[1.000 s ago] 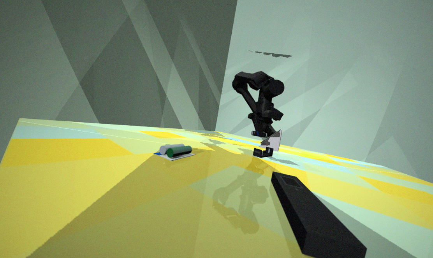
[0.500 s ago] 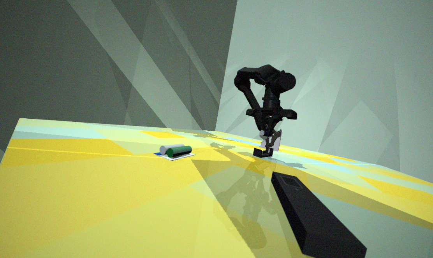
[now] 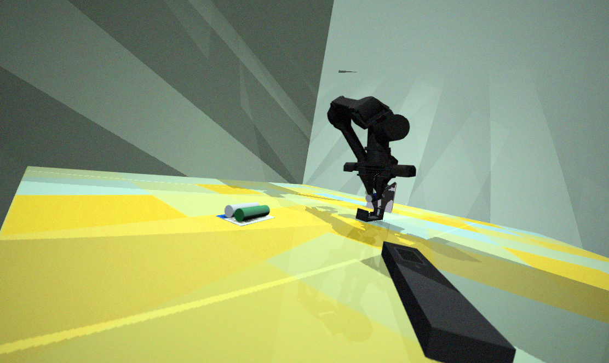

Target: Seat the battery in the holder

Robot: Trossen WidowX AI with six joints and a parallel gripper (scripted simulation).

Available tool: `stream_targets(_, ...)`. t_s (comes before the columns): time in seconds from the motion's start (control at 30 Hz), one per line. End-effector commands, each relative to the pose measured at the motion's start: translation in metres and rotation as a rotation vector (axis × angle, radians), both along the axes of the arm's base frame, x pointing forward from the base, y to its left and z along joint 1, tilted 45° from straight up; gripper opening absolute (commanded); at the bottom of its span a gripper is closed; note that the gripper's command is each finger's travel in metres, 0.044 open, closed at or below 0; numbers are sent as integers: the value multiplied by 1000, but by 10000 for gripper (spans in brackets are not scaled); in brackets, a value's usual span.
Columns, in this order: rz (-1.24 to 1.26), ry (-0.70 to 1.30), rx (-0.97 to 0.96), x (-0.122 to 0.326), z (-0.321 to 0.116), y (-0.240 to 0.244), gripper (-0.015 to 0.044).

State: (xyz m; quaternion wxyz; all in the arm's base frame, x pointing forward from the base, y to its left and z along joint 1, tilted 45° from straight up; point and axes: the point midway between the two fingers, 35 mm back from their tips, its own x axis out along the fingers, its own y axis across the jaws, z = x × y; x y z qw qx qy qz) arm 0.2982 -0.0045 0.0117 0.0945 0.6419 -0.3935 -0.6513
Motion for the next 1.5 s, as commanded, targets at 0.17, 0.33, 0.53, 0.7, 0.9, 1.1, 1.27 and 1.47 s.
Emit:
stream_targets(0.17, -60, 71, 34, -4, -13, -9, 65)
stream_targets(0.33, -79, 89, 44, -3, -14, -11, 65)
stream_targets(0.53, -110, 122, 62, -1, -16, -13, 65)
stream_targets(0.7, -136, 149, 77, 1, -17, -16, 65)
stream_targets(0.9, -169, 181, 95, 2, -19, -19, 65)
stream_targets(1.1, -202, 212, 114, 4, -21, -22, 65)
stream_targets(1.27, -228, 237, 130, 5, -22, -24, 65)
stream_targets(1.47, -232, 240, 132, 6, -22, -25, 65)
